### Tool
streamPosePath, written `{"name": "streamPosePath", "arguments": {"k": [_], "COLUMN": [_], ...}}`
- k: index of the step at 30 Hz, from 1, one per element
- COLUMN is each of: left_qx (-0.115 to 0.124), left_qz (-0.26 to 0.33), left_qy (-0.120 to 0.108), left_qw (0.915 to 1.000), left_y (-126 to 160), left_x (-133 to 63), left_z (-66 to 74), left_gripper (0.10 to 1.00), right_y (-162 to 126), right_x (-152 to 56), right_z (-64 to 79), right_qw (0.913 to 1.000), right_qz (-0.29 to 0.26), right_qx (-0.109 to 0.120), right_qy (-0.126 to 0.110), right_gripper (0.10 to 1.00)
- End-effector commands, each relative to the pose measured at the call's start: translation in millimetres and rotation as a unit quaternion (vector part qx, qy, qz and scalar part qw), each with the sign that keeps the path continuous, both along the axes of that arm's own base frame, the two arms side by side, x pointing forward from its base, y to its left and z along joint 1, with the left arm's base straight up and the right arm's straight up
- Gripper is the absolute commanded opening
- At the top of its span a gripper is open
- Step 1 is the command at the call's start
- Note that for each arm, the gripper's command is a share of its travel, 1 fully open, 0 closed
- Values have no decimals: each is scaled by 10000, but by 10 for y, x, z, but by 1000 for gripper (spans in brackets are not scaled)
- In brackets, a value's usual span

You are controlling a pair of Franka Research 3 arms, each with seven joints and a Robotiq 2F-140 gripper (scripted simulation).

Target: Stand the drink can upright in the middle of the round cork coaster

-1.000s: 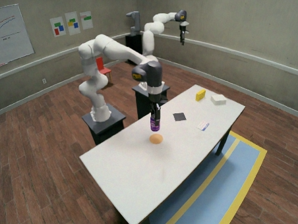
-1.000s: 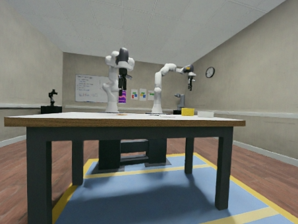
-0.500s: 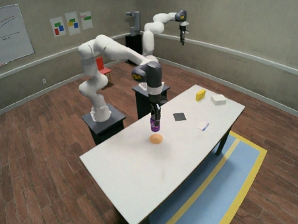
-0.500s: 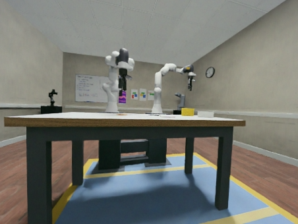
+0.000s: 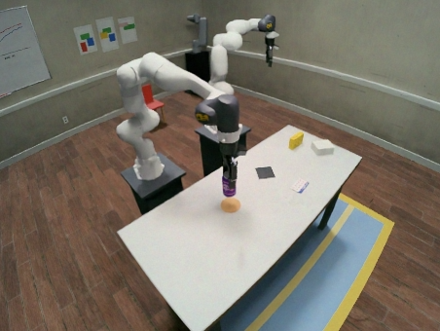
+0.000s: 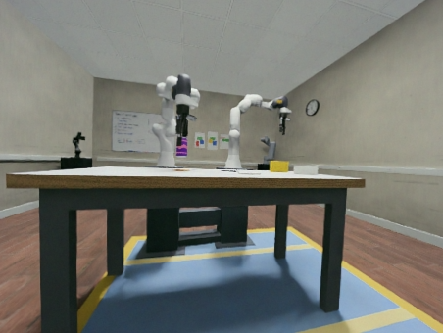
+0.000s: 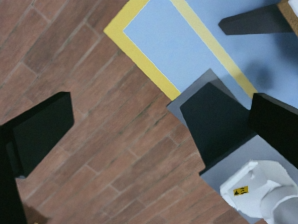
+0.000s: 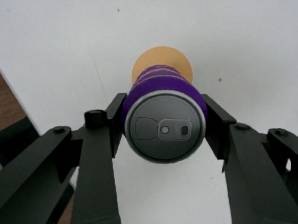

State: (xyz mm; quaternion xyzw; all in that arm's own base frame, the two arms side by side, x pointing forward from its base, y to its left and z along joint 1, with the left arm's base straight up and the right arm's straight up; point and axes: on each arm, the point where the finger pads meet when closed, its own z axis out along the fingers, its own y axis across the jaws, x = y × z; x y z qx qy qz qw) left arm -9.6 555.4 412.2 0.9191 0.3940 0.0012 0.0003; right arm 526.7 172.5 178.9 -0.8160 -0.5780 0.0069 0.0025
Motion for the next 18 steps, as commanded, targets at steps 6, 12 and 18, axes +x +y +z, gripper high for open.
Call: {"name": "streamPosePath", "arguments": {"k": [6, 12, 18], "left_qx": [-2, -2, -2], "left_qz": [-19, -19, -19], "left_qy": [12, 12, 12], "left_qw": [10000, 10000, 10000], "left_y": [-10, -10, -10], "left_x": [-20, -20, -20], "left_z": [8, 8, 8], "left_gripper": [1000, 1000, 1000], "right_y": [7, 5, 6], "right_x": [47, 47, 49], "right_z": [-72, -168, -267], "right_qw": [10000, 10000, 10000], "right_qz": [28, 29, 29], "right_qx": [19, 19, 19], "right_qy": [-69, -69, -69], "right_gripper": [99, 99, 99]}}
